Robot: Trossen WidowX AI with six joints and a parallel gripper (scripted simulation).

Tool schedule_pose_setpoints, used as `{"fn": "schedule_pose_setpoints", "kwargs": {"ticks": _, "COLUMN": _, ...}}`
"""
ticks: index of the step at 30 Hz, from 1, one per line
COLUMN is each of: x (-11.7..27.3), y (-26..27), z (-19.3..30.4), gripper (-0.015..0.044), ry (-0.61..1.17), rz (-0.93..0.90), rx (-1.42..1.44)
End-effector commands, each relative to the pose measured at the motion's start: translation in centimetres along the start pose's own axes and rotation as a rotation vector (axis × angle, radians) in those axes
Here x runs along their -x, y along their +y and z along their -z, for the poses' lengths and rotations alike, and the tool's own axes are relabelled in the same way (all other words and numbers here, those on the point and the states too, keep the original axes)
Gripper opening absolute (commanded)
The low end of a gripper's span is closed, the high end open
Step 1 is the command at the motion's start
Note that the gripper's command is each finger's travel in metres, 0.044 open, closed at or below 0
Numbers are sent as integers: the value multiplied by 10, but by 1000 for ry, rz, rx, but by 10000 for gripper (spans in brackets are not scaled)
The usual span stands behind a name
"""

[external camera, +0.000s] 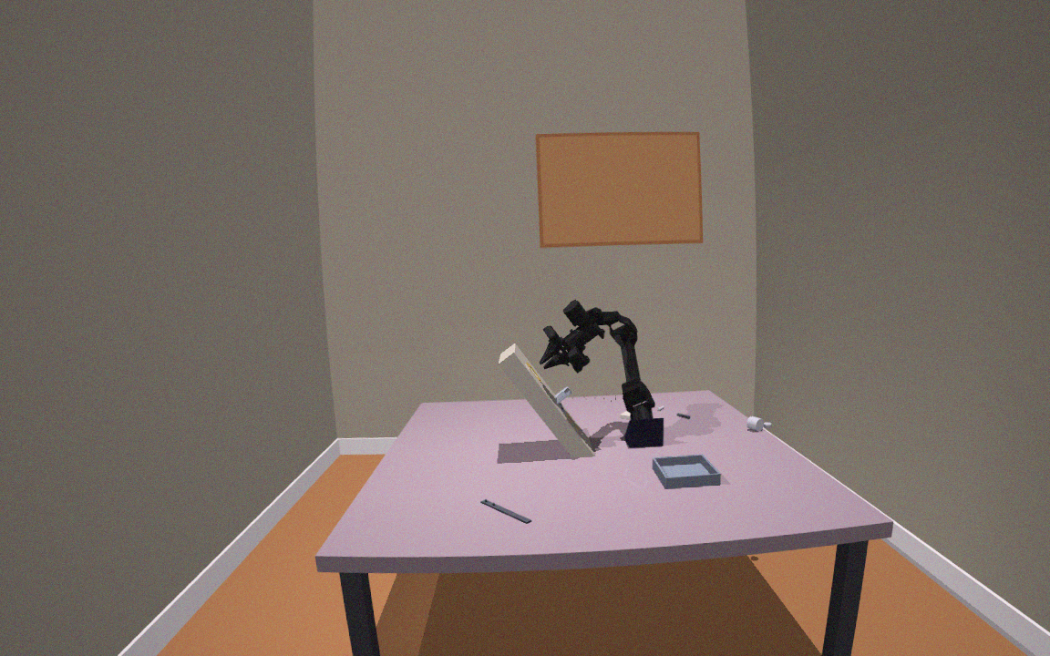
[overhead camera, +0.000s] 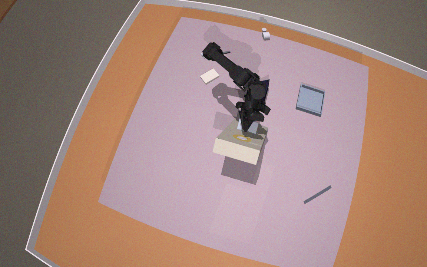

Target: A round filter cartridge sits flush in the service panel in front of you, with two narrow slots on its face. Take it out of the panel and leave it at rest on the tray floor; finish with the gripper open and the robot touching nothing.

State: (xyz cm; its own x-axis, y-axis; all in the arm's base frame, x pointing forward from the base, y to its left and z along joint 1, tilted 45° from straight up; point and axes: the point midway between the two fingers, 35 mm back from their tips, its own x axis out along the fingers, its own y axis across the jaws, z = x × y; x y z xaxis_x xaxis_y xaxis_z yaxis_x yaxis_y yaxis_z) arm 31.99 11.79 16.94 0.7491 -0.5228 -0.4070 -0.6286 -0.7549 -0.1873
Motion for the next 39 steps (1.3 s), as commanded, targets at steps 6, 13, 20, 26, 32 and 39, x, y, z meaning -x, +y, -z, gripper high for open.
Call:
{"fn": "schedule_pose_setpoints", "kwargs": {"ticks": 6, "x": -13, "y": 0, "z": -1, "gripper": 101, "ry": -3, "rz": 2, "rx": 4}}
{"fn": "schedule_pose_setpoints", "kwargs": {"ticks": 13, "x": -25, "y": 1, "z": 1, "gripper": 101, "ry": 1, "rz": 5, "rx": 4}}
{"fn": "schedule_pose_setpoints", "kwargs": {"ticks": 20, "x": -28, "y": 1, "z": 1, "gripper": 101, "ry": 4, "rz": 6, "rx": 4}}
{"fn": "schedule_pose_setpoints", "kwargs": {"ticks": 26, "x": -28, "y": 1, "z": 0, "gripper": 101, "ry": 4, "rz": 6, "rx": 4}}
{"fn": "schedule_pose_setpoints", "kwargs": {"ticks": 32, "x": -28, "y": 1, "z": 0, "gripper": 101, "ry": 4, "rz": 6, "rx": 4}}
{"fn": "schedule_pose_setpoints", "kwargs": {"ticks": 39, "x": -28, "y": 0, "z": 1, "gripper": 101, "ry": 4, "rz": 6, "rx": 4}}
